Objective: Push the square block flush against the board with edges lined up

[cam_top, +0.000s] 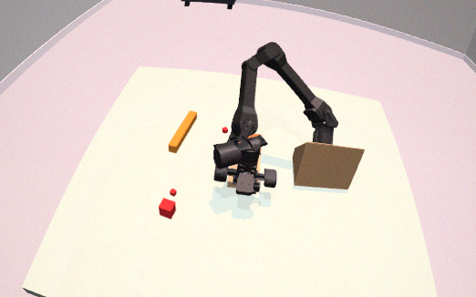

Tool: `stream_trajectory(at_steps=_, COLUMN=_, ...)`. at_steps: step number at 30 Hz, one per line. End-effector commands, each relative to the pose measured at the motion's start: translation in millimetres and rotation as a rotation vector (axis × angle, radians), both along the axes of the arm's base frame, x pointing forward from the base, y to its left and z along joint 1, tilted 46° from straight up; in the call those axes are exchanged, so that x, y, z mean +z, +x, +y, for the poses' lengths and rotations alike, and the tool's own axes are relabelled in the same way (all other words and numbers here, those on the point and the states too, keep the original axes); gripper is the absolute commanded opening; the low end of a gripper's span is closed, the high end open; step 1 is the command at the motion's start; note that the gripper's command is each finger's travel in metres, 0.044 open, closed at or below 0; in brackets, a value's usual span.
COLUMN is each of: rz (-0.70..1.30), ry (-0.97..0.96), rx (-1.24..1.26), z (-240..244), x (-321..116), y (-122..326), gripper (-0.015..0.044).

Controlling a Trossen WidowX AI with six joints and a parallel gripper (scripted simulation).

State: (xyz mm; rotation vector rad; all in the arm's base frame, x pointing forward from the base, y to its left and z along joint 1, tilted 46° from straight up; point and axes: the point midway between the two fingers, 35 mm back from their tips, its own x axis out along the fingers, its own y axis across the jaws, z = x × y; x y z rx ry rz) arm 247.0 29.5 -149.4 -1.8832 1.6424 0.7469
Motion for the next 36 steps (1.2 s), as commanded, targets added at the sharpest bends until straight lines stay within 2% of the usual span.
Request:
stream_trajectory(at_steps=1, rz=0.002, ry=-0.004, rx=0.001, z=-3.4, x=1.9, y=0.1, gripper=0.0)
stream_trajectory(at_steps=36, rz=0.003, ry=-0.002, rx=0.002, z=-21.6, x=21.3, y=4.3, gripper=0.0)
